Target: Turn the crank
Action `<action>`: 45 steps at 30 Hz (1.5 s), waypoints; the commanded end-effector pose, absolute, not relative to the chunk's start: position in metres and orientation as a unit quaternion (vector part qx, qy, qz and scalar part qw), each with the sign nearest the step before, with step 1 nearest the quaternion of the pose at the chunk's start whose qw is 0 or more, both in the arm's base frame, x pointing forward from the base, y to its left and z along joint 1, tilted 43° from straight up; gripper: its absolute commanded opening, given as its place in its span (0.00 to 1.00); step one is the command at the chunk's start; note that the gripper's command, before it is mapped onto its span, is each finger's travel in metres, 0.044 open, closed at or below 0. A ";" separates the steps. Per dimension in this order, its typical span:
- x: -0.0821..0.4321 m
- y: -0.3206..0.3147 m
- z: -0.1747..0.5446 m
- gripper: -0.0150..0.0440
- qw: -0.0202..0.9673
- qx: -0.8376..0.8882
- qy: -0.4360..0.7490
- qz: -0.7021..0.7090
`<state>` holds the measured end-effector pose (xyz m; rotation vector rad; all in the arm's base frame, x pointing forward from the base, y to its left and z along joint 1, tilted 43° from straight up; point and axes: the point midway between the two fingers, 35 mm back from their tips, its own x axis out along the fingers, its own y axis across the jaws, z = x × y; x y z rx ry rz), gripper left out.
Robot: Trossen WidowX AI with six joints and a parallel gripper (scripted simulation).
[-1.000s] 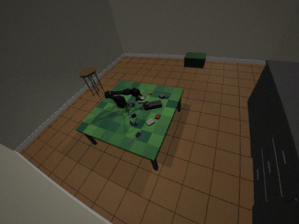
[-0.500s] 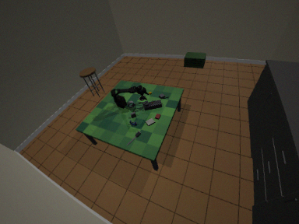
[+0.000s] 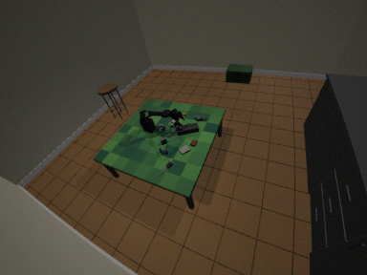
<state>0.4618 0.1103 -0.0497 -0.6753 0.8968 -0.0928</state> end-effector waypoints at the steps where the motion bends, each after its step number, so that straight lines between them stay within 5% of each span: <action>1: 0.461 0.111 -0.055 1.00 0.845 -0.322 0.425 -0.038; 26: 0.461 0.145 -0.012 1.00 0.845 -0.322 0.424 -0.037; 45: 0.379 0.106 0.028 1.00 0.794 -0.400 0.451 0.083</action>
